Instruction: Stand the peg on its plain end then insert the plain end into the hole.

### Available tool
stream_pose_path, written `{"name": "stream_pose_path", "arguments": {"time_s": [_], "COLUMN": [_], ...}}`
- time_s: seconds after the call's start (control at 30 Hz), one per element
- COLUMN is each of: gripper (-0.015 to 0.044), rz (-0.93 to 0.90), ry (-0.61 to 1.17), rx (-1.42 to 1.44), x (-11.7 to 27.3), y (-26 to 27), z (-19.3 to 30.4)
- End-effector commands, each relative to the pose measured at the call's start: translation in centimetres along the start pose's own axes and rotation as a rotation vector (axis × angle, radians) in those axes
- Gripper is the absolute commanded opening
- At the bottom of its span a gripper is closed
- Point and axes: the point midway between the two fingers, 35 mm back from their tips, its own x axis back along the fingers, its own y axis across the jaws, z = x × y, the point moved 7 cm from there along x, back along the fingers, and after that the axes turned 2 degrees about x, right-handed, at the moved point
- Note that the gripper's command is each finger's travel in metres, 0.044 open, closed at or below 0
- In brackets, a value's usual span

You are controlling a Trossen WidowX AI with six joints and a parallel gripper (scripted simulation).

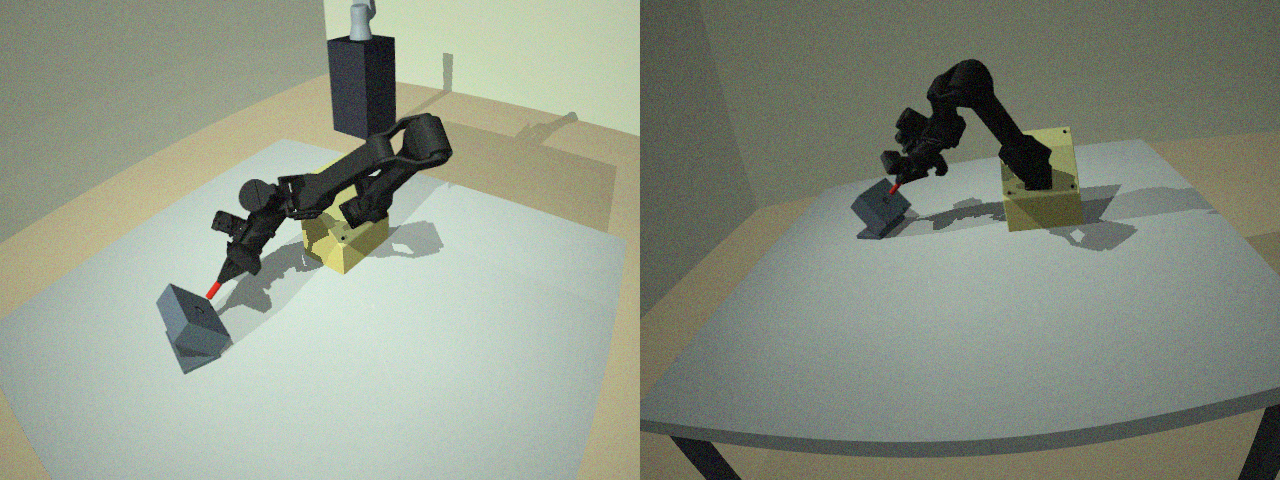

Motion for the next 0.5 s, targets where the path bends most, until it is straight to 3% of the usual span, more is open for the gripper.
{"name": "stream_pose_path", "arguments": {"time_s": [0.0,0.47], "gripper": [0.0000,0.0000], "rz": [0.001,-0.002], "ry": [-0.005,-0.008], "rx": [-0.003,0.001], "x": [-0.3,-1.7], "y": [-0.2,-0.2], "z": [0.1,0.1]}}
